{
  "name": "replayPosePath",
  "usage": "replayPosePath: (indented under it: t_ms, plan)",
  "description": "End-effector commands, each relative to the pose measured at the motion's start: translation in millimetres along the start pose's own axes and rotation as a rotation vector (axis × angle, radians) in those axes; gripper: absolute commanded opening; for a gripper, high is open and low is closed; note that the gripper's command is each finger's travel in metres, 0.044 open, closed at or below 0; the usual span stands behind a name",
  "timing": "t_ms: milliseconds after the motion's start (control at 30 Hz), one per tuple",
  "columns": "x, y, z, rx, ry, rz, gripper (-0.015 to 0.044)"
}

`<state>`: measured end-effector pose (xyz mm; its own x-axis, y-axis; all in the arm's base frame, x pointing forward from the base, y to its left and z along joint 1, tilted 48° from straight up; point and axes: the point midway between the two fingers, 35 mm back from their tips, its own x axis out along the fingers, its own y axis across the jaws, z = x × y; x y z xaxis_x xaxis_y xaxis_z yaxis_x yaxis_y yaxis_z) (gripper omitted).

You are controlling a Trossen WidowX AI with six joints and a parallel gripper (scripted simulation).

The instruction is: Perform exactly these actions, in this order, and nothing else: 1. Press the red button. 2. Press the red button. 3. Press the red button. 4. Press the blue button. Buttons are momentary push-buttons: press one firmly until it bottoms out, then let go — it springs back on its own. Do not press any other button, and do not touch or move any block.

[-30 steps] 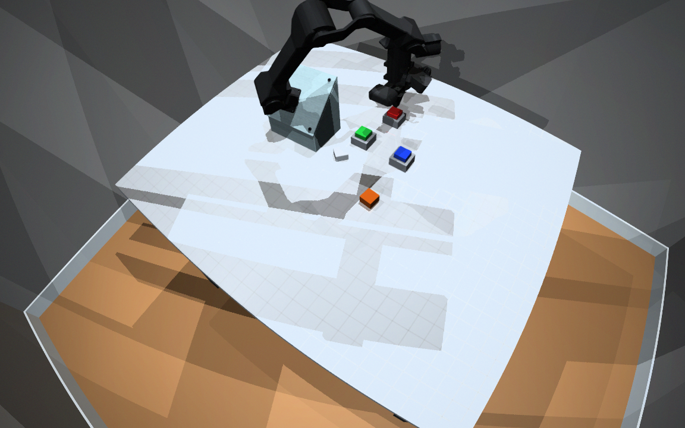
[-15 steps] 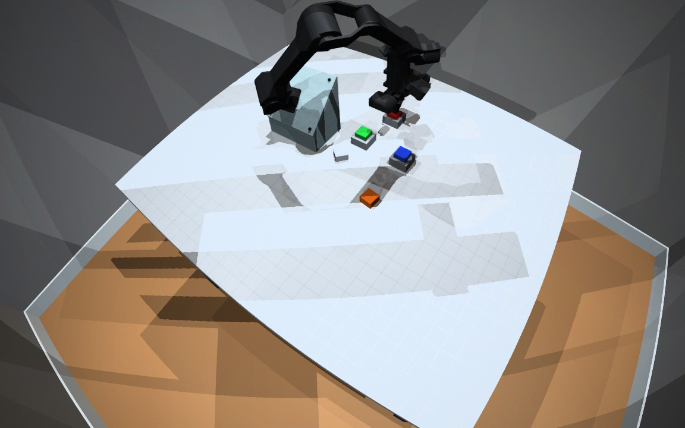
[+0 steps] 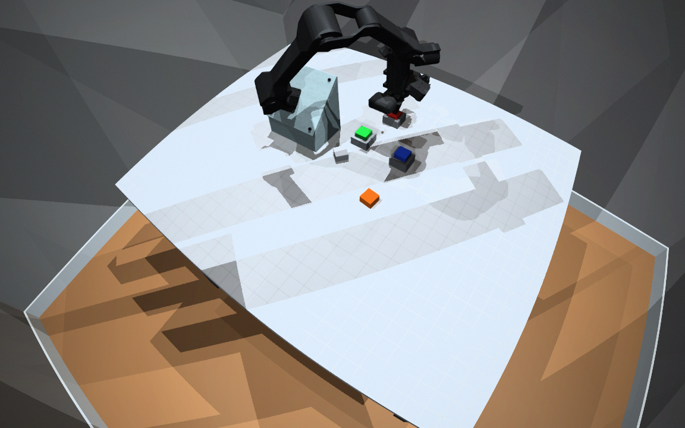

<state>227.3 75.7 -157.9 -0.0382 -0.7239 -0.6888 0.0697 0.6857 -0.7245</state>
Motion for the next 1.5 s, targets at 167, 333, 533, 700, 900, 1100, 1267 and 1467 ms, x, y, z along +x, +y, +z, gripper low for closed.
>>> replayPosePath:
  t_ms: [167,333,533,700,900,1100,1267,1467]
  plan:
    - [-31,0,-1,-0.006,0.001,-0.002,0.0020]
    - [-44,0,0,-0.007,0.001,-0.002,0.0020]
    - [-96,0,-1,-0.007,0.002,-0.001,0.0020]
    - [-100,-32,33,-0.010,0.000,0.009,0.0020]
    - [-96,-122,93,-0.006,0.000,-0.008,0.0020]
    - [-96,-125,95,-0.005,0.000,-0.009,0.0020]
    - [-56,-125,96,-0.005,-0.001,-0.009,0.0020]
    - [-34,-126,95,-0.005,-0.001,-0.012,0.0020]
